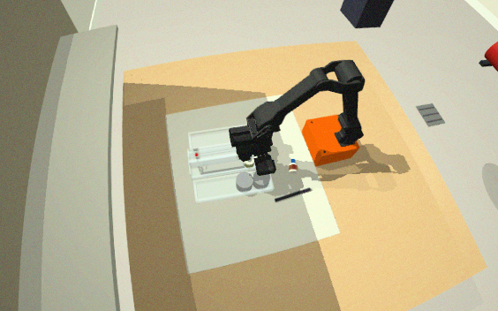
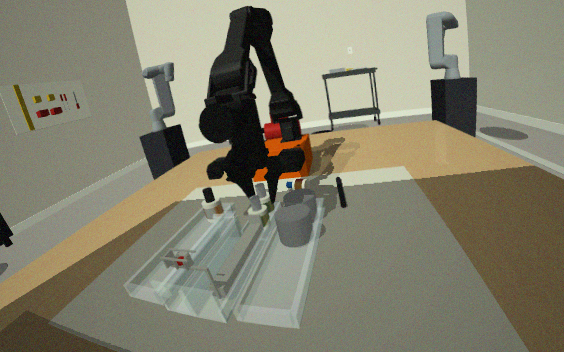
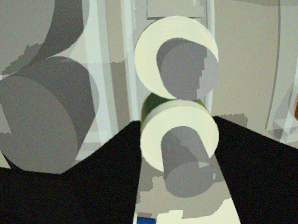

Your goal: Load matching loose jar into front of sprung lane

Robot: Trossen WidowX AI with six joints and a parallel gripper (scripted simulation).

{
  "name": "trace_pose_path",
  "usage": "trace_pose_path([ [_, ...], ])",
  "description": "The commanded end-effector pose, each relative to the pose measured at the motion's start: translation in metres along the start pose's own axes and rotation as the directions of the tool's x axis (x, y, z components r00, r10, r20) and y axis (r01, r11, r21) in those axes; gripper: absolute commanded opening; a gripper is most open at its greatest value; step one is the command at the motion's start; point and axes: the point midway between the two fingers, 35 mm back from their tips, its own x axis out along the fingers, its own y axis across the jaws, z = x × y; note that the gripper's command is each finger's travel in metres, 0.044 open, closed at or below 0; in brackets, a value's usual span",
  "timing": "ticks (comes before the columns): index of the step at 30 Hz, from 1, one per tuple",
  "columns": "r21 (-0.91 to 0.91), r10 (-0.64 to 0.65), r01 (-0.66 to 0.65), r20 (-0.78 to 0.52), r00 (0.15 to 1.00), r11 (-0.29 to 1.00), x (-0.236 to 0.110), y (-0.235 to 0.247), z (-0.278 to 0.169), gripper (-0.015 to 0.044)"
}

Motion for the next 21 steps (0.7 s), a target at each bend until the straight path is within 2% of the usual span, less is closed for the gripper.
trace_pose_path([
  [1, -0.001, 0.002, -0.002, 0.015, 1.0, 1.0, 0.0011, 0.0003, 0.0036, 0.0],
  [21, -0.001, 0.002, -0.002, 0.015, 1.0, 1.0, 0.0077, 0.0003, 0.0021, 0.0],
])
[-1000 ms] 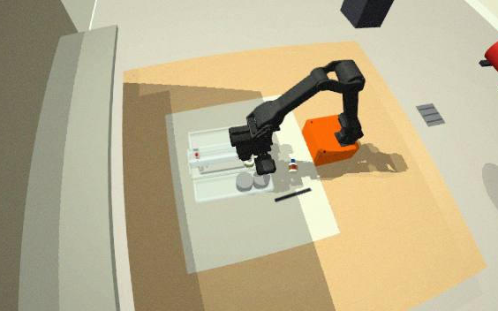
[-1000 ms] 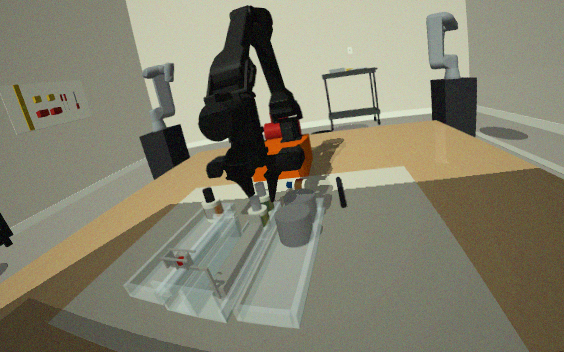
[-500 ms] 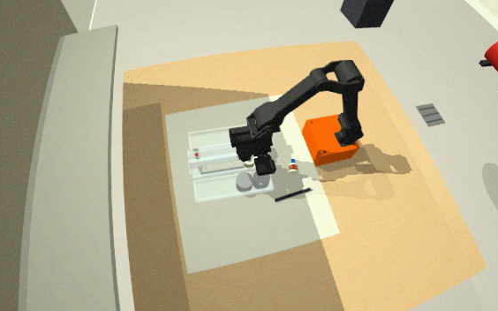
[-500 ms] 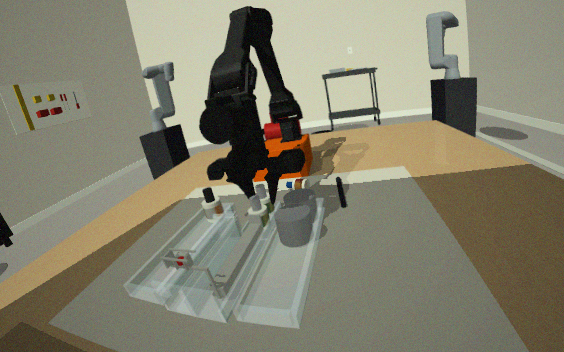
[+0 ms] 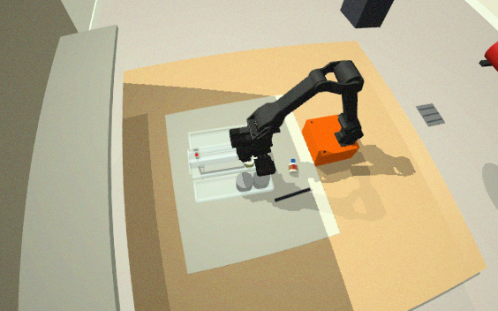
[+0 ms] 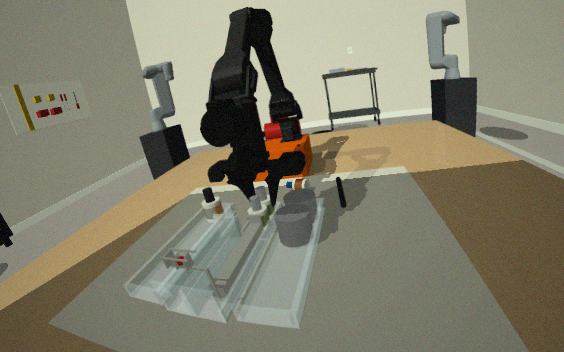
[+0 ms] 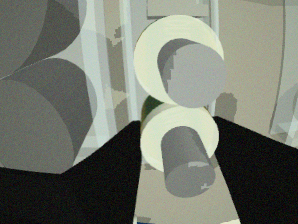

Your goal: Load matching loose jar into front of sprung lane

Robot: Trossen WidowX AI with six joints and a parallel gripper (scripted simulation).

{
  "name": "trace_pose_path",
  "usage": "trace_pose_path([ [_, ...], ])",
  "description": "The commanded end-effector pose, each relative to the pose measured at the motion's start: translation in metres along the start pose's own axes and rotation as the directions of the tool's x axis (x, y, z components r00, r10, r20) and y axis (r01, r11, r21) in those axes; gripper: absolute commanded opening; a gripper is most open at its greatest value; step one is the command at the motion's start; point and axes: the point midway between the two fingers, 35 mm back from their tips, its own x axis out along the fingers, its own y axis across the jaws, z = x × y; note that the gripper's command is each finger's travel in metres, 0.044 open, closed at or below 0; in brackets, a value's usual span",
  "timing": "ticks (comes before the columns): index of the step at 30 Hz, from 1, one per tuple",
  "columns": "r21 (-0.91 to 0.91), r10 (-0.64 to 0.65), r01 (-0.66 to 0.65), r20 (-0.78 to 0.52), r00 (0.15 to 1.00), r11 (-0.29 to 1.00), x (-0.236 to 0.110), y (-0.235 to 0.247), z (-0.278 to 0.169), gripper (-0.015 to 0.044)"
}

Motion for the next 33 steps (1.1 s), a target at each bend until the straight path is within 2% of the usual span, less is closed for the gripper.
trace_pose_path([
  [1, -0.002, 0.002, -0.002, 0.011, 1.0, 1.0, 0.0015, 0.0002, 0.0023, 0.0],
  [33, -0.002, 0.002, -0.002, 0.01, 1.0, 1.0, 0.0027, 0.0002, -0.0029, 0.0],
])
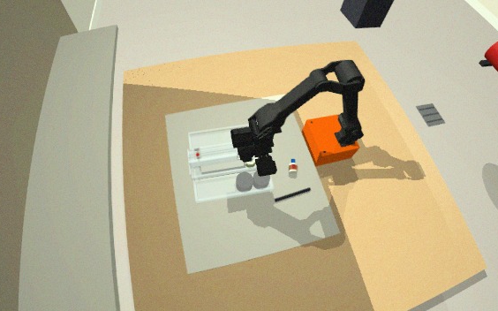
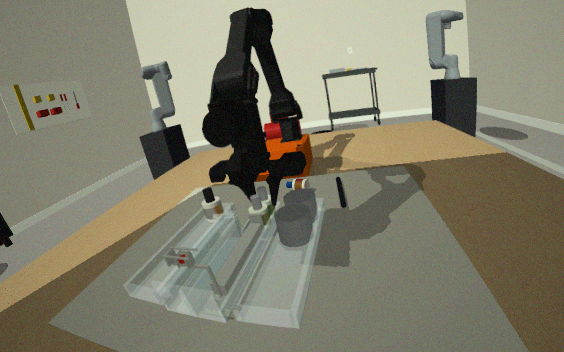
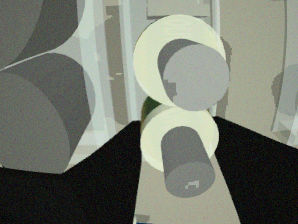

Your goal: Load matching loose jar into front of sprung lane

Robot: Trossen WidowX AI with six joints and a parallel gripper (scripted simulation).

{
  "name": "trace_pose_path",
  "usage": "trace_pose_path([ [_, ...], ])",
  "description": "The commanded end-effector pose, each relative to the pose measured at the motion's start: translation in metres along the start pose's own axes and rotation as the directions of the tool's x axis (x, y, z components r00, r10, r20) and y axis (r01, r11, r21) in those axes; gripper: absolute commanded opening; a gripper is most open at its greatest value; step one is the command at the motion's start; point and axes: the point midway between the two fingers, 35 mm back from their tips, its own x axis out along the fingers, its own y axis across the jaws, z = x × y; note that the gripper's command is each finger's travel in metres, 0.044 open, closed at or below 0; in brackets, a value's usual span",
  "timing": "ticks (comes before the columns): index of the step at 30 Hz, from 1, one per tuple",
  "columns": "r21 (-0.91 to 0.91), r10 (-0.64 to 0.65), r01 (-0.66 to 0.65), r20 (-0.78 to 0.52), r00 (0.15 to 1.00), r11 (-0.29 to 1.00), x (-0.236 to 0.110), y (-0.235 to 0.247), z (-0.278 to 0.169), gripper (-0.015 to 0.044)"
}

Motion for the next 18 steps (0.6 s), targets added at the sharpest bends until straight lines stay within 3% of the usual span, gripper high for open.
trace_pose_path([
  [1, -0.002, 0.002, -0.002, 0.009, 1.0, 1.0, -0.0001, 0.0003, 0.0013, 0.0],
  [18, -0.002, 0.002, -0.002, 0.009, 1.0, 1.0, 0.0, 0.0002, -0.0018, 0.0],
])
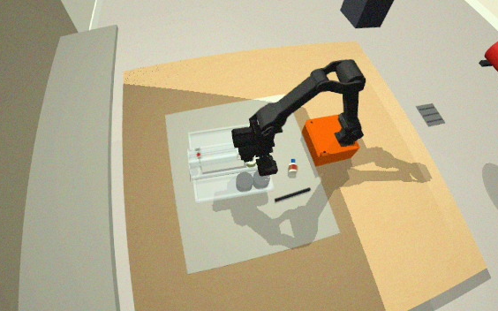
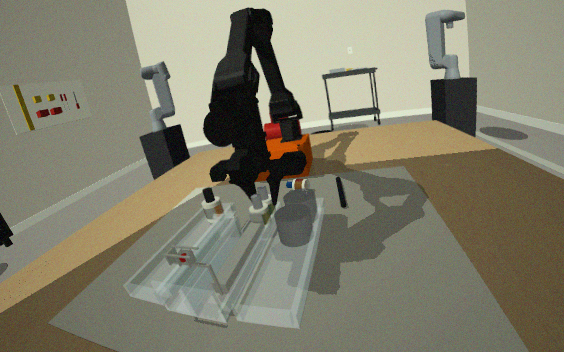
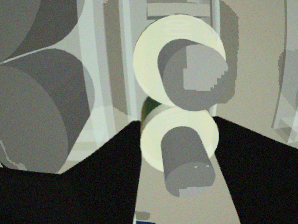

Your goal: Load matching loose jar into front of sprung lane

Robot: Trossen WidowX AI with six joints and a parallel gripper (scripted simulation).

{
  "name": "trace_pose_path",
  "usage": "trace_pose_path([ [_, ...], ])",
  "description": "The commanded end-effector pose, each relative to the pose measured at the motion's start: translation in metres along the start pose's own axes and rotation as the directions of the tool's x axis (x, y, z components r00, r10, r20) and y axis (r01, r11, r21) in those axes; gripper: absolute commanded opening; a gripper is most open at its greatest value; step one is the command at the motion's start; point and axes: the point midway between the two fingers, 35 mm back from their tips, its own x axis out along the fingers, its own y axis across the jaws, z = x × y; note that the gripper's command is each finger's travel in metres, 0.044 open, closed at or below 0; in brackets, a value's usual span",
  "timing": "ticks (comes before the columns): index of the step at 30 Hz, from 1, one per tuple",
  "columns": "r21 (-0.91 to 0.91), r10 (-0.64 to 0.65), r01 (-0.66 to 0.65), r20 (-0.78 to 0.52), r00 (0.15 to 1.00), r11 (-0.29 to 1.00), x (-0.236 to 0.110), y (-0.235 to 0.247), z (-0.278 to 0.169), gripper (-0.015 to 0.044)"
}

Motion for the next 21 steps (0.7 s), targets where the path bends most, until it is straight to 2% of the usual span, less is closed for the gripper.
trace_pose_path([
  [1, -0.002, 0.002, -0.002, 0.009, 1.0, 1.0, -0.0001, 0.0002, 0.0005, 0.0],
  [15, -0.002, 0.002, -0.002, 0.008, 1.0, 1.0, 0.0001, -0.0001, -0.0018, 0.0],
  [21, -0.002, 0.002, -0.002, 0.009, 1.0, 1.0, -0.0001, -0.0001, -0.001, 0.0157],
])
